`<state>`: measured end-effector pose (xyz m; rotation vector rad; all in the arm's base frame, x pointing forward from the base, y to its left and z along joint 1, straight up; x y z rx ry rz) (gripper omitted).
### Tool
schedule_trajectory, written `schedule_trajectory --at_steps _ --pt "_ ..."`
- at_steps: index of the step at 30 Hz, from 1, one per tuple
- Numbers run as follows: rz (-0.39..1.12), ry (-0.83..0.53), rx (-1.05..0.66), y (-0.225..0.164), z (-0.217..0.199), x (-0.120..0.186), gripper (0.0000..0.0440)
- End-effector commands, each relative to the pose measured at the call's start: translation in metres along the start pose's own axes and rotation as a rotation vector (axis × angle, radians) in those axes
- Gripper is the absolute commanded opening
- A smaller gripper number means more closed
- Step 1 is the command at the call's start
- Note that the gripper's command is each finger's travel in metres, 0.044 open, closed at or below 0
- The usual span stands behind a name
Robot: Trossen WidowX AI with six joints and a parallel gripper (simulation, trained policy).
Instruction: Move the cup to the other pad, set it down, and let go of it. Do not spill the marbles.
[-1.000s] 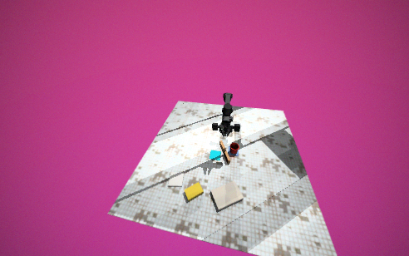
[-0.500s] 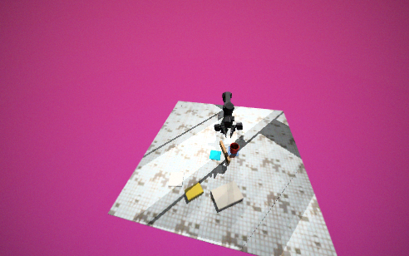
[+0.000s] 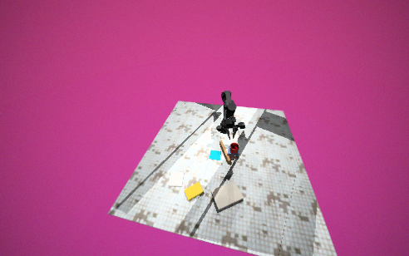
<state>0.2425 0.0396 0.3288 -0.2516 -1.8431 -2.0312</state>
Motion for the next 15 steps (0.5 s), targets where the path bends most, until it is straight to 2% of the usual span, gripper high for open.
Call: schedule_trajectory --at_steps 1,15 --pt "0.048 0.012 -0.039 0.000 0.004 -0.001 0.0094" --pt "0.249 0.017 -0.203 0.000 0.020 -0.003 0.0101"
Point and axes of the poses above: the point midway between the two fingers, 35 mm back from their tips, its own x axis back along the fingers, its own z axis across the jaws, y = z × x, the point moved 7 cm from there along x, back along the fingers, and after that the axes turned 14 degrees about x, right-handed, at the moved point
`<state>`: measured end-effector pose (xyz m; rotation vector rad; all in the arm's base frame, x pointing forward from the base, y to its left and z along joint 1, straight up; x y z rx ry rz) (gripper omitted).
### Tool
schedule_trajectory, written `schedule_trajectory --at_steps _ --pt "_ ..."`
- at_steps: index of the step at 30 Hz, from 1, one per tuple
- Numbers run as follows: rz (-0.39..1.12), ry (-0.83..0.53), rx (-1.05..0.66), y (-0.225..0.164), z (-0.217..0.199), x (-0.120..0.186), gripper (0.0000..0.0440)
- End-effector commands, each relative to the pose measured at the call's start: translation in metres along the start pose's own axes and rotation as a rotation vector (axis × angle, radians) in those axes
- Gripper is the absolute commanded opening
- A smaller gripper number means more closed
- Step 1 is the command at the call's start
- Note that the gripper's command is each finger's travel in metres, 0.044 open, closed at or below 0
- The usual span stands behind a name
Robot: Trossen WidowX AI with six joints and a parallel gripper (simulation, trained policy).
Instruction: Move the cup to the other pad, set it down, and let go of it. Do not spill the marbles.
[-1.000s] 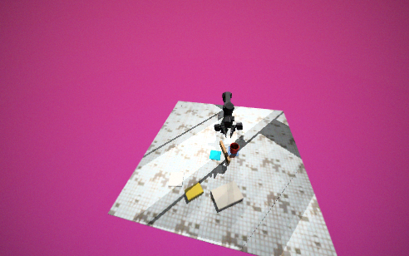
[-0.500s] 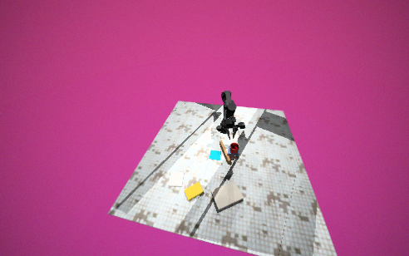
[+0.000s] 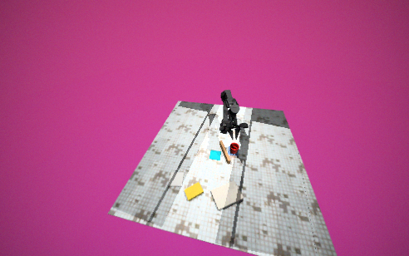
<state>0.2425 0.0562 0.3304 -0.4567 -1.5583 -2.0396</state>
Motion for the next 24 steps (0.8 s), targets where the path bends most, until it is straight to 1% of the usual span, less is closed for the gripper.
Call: schedule_trajectory --at_steps 1,12,24 --pt "0.053 0.000 -0.041 -0.001 0.004 -0.002 0.0101" --pt "0.215 -0.039 -0.167 -0.006 0.015 -0.004 0.0108" --pt "0.382 -0.125 -0.280 -0.015 0.022 -0.008 0.0114"
Point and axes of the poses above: the point midway between the two fingers, 35 mm back from their tips, its own x axis back along the fingers, its own z axis across the jaws, y = z × x, the point moved 7 cm from there along x, back along the fingers, and after that the axes turned 14 degrees about x, right-handed, at the moved point
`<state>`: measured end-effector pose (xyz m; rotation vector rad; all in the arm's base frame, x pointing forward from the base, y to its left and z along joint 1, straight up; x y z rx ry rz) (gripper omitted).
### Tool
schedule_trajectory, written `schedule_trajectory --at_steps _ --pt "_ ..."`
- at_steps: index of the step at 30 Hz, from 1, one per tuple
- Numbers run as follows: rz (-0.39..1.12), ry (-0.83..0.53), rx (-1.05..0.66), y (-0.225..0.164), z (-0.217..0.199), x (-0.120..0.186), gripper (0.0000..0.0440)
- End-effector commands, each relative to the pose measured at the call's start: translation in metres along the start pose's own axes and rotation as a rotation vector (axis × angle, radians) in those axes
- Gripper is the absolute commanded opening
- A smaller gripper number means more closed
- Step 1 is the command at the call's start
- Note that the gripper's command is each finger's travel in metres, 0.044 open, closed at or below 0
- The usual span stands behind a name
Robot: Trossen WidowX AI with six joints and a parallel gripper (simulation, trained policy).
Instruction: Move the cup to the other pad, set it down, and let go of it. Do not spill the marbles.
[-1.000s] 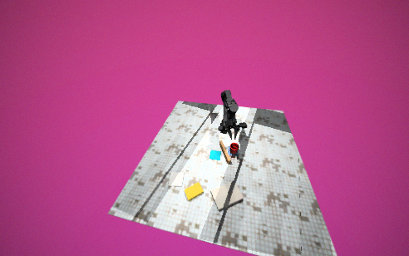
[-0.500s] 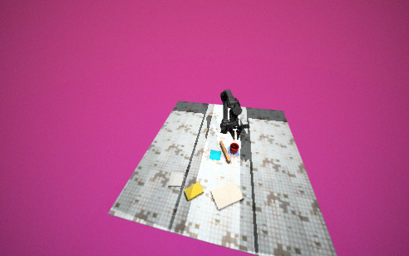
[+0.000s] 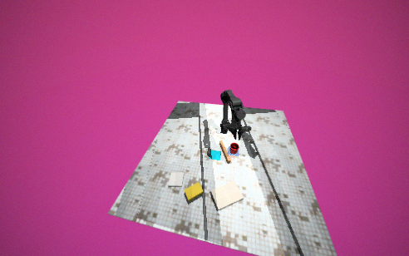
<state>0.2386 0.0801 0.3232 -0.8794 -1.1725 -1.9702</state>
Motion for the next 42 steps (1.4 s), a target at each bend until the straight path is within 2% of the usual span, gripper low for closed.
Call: schedule_trajectory --at_steps 1,27,42 --pt "0.045 -0.031 -0.031 -0.002 0.001 -0.003 0.0114" --pt "0.338 -0.328 -0.137 -0.024 -0.014 -0.034 0.0130" --pt "0.424 -0.467 -0.183 -0.039 -0.028 -0.057 0.0146"
Point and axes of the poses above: the point midway between the two fingers, 35 mm back from their tips, its own x axis back along the fingers, its own z axis across the jaws, y = z × x, the point moved 7 cm from there along x, back along the fingers, and after that the axes turned 14 degrees about x, right-handed, at the moved point
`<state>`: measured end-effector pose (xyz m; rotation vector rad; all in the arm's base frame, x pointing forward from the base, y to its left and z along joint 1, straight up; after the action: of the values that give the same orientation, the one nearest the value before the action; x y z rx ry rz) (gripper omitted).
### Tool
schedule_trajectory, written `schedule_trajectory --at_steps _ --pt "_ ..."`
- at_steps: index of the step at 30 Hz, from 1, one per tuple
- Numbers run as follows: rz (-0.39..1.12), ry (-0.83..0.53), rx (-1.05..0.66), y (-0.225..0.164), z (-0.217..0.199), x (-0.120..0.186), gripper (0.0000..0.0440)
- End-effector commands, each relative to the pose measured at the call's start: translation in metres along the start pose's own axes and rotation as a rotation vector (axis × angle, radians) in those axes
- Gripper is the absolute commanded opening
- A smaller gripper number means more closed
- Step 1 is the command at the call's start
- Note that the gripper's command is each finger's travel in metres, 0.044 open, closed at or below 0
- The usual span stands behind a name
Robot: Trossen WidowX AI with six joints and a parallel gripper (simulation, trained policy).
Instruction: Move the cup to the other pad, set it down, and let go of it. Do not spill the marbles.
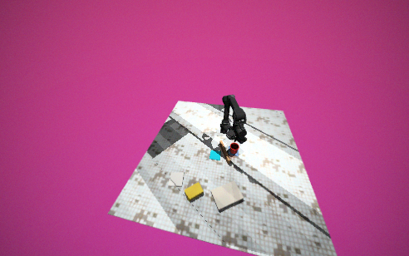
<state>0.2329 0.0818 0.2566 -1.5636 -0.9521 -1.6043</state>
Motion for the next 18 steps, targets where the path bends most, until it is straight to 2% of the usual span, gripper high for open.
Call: schedule_trajectory --at_steps 1,18 --pt "0.018 -0.037 -0.013 -0.001 -0.001 -0.010 0.0147" --pt "0.061 -0.137 -0.033 -0.008 0.000 -0.055 0.0158"
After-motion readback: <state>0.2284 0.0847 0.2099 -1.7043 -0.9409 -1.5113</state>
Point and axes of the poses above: the point midway between the two fingers, 35 mm back from their tips, its own x axis back along the fingers, its own z axis across the jaws, y = z × x, the point moved 7 cm from there along x, back along the fingers, and after that the axes turned 14 degrees about x, right-handed, at the moved point
